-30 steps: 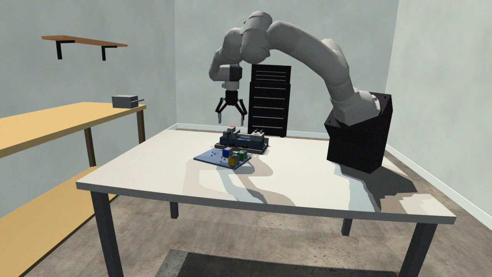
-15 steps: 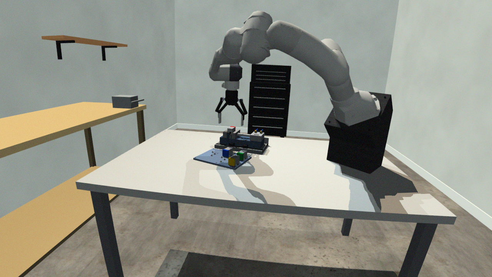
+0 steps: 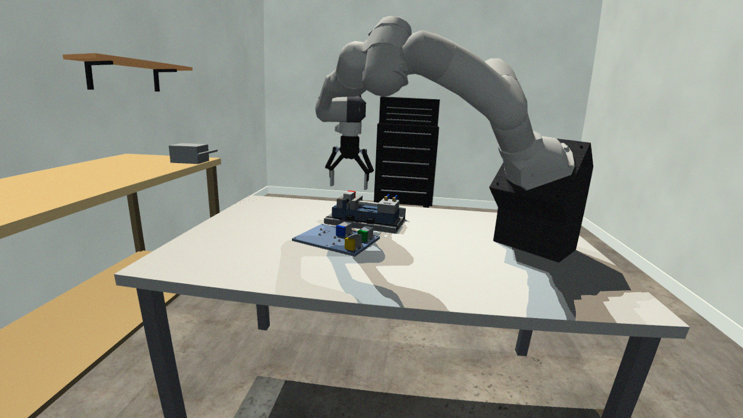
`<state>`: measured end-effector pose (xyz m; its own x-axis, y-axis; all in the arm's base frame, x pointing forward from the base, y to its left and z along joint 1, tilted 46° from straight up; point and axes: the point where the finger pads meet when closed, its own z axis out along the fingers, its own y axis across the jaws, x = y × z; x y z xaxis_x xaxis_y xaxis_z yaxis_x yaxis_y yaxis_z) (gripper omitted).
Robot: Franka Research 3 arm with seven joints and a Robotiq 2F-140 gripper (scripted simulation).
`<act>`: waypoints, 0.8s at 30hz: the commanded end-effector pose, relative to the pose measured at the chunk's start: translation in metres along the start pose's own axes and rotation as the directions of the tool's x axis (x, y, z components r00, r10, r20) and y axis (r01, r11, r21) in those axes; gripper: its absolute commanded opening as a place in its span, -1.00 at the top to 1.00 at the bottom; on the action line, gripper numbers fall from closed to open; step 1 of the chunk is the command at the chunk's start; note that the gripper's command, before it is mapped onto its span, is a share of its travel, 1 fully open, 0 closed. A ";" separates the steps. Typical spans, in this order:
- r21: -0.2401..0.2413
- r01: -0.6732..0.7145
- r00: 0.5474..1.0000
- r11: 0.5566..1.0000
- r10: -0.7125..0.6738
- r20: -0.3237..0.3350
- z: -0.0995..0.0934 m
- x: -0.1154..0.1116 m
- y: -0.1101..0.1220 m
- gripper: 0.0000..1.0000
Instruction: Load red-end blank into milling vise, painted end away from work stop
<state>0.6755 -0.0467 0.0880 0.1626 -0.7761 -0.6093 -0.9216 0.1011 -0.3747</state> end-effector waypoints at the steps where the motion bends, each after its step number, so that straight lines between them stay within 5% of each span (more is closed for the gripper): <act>1: -0.001 -0.008 1.000 1.000 0.008 0.000 -0.002 0.001 0.001 -1.00; 24: -0.001 -0.008 1.000 1.000 0.008 0.000 -0.004 0.001 0.001 -1.00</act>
<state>0.6749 -0.0474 0.0885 0.1625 -0.7760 -0.6095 -0.9217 0.1011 -0.3744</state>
